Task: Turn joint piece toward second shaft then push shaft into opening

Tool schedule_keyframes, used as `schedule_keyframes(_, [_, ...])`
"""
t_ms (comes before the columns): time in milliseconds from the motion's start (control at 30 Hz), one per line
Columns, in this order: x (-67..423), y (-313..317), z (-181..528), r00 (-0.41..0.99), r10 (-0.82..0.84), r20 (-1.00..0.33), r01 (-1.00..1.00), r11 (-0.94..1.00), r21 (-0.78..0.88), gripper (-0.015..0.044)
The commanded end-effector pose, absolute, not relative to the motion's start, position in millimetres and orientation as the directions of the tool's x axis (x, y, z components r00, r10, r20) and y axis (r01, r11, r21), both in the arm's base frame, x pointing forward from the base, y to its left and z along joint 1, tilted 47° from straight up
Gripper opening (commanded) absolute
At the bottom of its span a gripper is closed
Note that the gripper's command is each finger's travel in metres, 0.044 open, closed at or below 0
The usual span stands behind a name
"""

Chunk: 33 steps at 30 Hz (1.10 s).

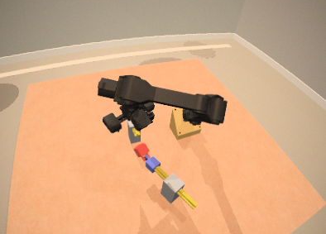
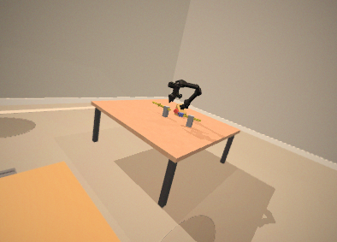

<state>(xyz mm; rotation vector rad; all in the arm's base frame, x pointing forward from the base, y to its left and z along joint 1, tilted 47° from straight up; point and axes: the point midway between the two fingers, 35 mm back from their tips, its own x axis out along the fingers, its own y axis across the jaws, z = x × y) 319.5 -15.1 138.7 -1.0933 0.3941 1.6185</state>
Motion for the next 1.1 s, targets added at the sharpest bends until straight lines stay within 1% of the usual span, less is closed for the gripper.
schedule_keyframes(0, [319,-14,138,0.02,0.58,-0.814,-0.886,-0.366,-0.283,0.044])
schedule_keyframes(667, [315,41,87,0.024,0.582,-0.813,-0.886,-0.364,-0.286,0.044])
schedule_keyframes(1067, [294,70,118,0.023,0.583,-0.812,-0.887,-0.364,-0.286,0.044])
